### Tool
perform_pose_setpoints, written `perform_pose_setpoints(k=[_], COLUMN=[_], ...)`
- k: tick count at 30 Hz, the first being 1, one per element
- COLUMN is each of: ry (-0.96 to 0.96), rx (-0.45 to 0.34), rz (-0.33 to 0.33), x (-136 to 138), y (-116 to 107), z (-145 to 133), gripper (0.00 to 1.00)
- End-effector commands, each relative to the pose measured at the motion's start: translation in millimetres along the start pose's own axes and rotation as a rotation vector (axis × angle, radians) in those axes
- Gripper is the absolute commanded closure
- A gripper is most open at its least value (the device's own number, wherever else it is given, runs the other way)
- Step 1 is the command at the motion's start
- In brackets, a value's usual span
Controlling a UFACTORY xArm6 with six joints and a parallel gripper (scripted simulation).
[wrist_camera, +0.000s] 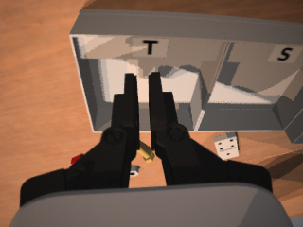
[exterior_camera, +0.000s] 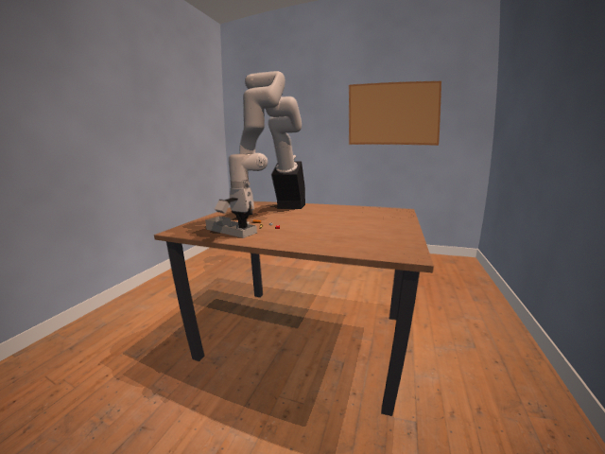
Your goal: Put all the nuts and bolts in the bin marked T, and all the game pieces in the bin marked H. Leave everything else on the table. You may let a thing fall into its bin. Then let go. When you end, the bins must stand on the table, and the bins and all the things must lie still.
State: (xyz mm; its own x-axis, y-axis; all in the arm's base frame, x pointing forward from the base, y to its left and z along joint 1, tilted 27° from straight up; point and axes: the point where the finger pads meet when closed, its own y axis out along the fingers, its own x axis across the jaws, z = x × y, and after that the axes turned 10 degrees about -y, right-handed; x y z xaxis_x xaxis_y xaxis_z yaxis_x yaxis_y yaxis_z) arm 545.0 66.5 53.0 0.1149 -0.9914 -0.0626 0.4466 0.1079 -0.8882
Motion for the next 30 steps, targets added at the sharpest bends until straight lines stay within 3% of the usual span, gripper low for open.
perform_pose_setpoints(k=[1,10,18,24,30], ry=[0.0,0.0,0.0,0.0,0.0], rx=[0.001,0.001,0.001,0.001,0.002], rz=[-0.002,-0.002,-0.002,-0.002,-0.002], x=[0,0,0,0,0], y=[-6,-15,-47,-47,-97], z=[1,1,2,2,2], gripper=[0.93,0.93,0.93,0.93,0.93])
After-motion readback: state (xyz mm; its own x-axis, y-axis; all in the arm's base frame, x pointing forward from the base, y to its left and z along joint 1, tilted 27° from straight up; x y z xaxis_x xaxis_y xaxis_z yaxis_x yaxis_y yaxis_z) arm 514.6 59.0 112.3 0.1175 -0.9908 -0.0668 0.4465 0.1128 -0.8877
